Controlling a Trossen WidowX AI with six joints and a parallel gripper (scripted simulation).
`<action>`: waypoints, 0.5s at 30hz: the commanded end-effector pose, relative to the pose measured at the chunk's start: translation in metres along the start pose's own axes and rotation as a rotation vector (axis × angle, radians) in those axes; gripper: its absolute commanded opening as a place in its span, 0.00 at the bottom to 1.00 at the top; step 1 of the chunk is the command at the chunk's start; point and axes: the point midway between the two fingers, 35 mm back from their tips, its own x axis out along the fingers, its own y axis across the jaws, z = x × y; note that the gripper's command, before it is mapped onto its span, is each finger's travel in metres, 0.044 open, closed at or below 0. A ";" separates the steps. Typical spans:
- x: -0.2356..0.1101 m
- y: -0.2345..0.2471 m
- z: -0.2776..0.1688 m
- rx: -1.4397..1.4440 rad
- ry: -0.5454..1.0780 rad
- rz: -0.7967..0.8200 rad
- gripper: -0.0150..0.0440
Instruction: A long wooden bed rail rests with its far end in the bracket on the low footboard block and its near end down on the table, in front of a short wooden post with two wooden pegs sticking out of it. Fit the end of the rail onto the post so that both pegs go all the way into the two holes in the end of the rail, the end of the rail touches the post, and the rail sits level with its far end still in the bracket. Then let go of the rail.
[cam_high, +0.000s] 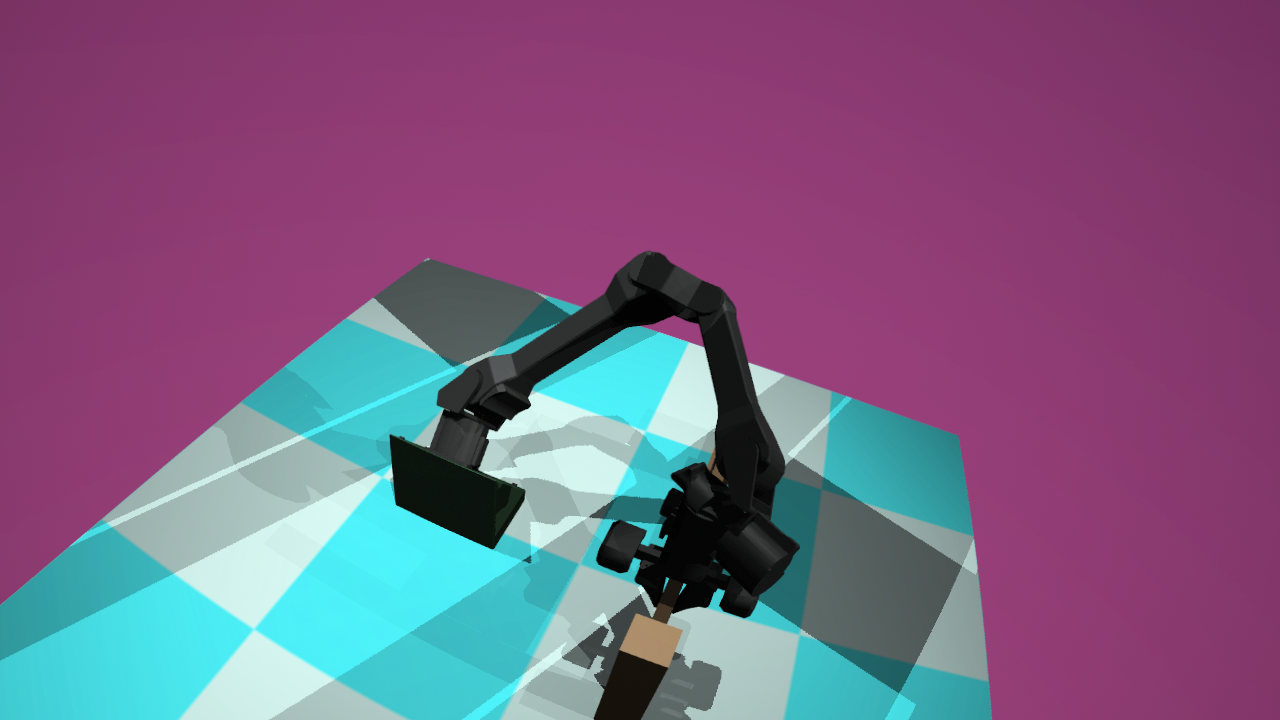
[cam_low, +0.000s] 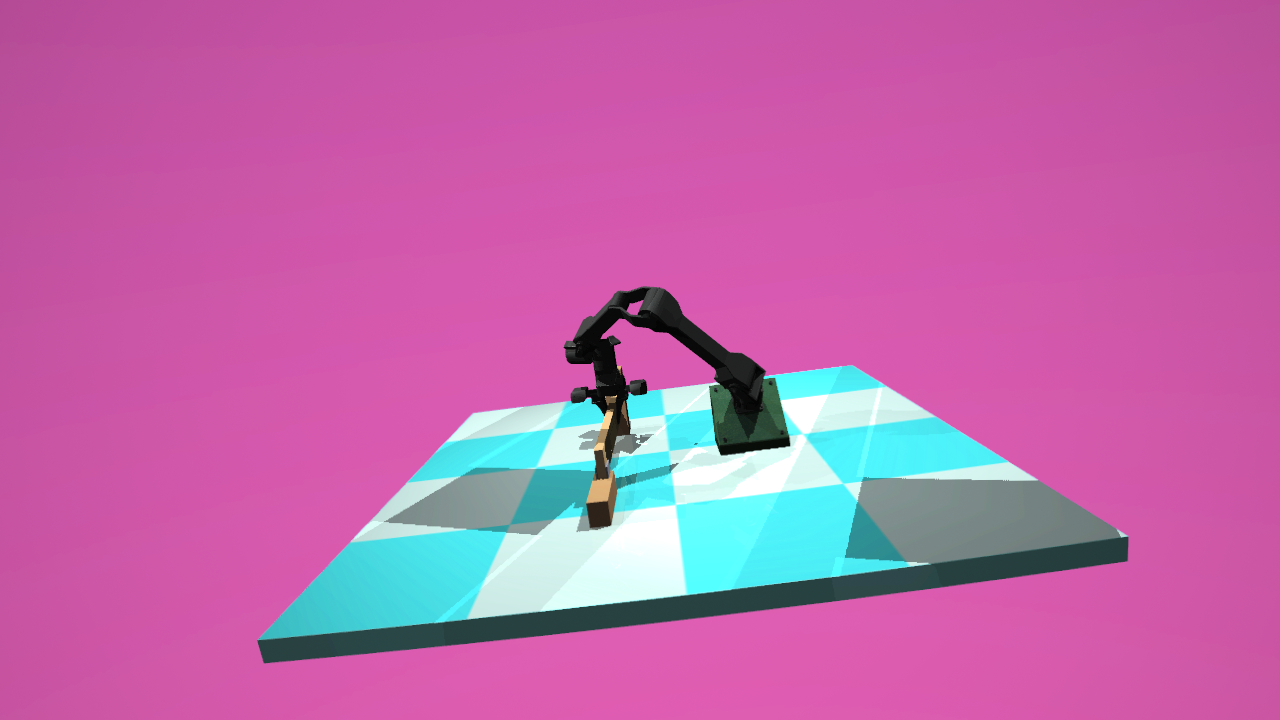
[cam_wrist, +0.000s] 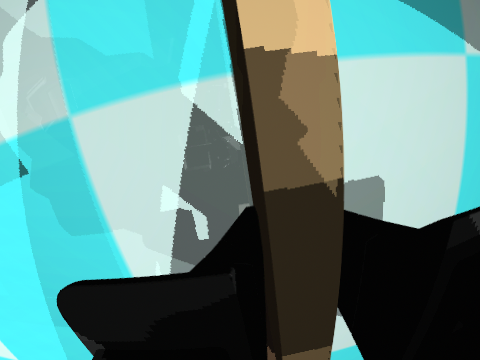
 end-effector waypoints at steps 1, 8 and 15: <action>-0.003 -0.001 -0.004 -0.002 0.005 -0.008 0.25; 0.000 0.000 -0.001 0.000 0.000 0.000 0.52; 0.000 0.000 -0.001 0.000 0.000 0.000 0.83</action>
